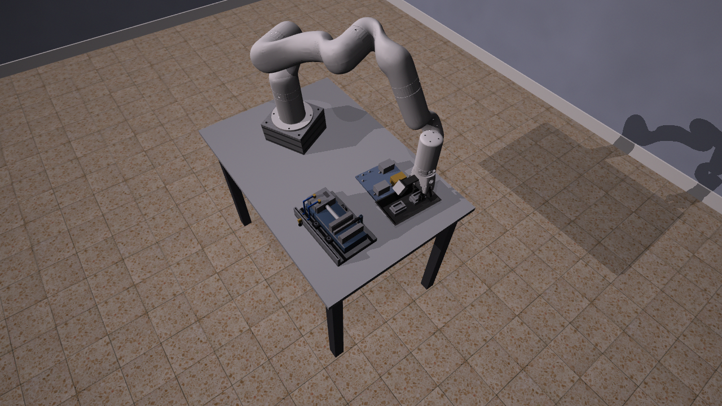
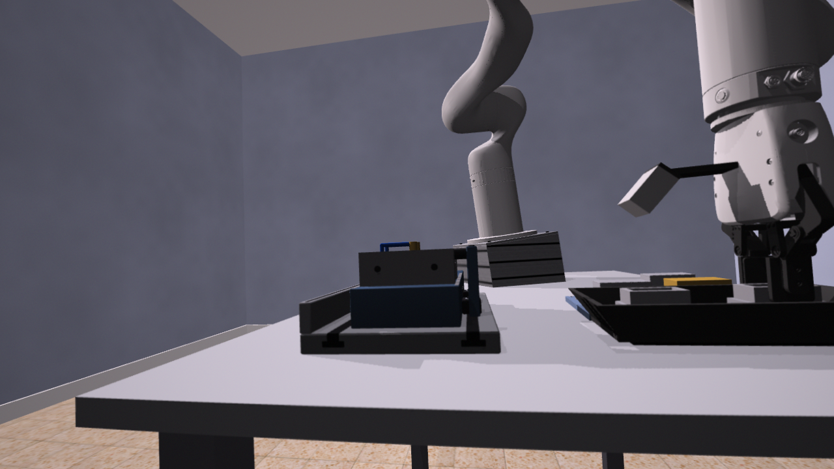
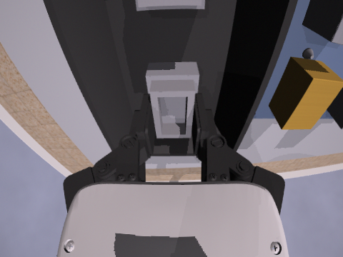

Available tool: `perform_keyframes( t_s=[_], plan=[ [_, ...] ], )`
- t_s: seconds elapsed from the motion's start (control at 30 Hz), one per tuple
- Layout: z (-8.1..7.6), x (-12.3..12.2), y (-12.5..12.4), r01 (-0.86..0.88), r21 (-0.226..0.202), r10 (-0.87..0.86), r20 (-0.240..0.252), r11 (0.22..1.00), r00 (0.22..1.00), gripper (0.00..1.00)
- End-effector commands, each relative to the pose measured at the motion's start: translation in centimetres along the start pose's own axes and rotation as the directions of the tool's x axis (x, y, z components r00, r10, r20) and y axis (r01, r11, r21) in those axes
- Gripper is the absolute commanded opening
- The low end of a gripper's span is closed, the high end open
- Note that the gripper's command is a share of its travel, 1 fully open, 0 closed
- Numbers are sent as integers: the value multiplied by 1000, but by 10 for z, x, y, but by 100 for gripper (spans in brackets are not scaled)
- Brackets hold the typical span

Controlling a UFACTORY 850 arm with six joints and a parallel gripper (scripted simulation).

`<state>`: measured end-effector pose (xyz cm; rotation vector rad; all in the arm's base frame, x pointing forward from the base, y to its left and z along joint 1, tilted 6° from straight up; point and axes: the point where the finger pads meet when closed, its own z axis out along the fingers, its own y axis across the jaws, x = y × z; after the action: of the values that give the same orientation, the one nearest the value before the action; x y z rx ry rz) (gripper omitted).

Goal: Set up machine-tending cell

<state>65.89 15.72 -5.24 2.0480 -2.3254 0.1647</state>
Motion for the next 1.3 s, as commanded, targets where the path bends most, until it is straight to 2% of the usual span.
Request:
perform_keyframes(
  t_s=[0.0, 0.5, 0.53, 1.27],
  plan=[
    [-1, 0, -1, 0, 2, 0, 1, 1000, 1000, 0],
    [-1, 0, -1, 0, 2, 0, 1, 1000, 1000, 0],
    [-1, 0, -1, 0, 2, 0, 1, 1000, 1000, 69],
    [-1, 0, -1, 0, 2, 0, 1, 1000, 1000, 69]
  ],
)
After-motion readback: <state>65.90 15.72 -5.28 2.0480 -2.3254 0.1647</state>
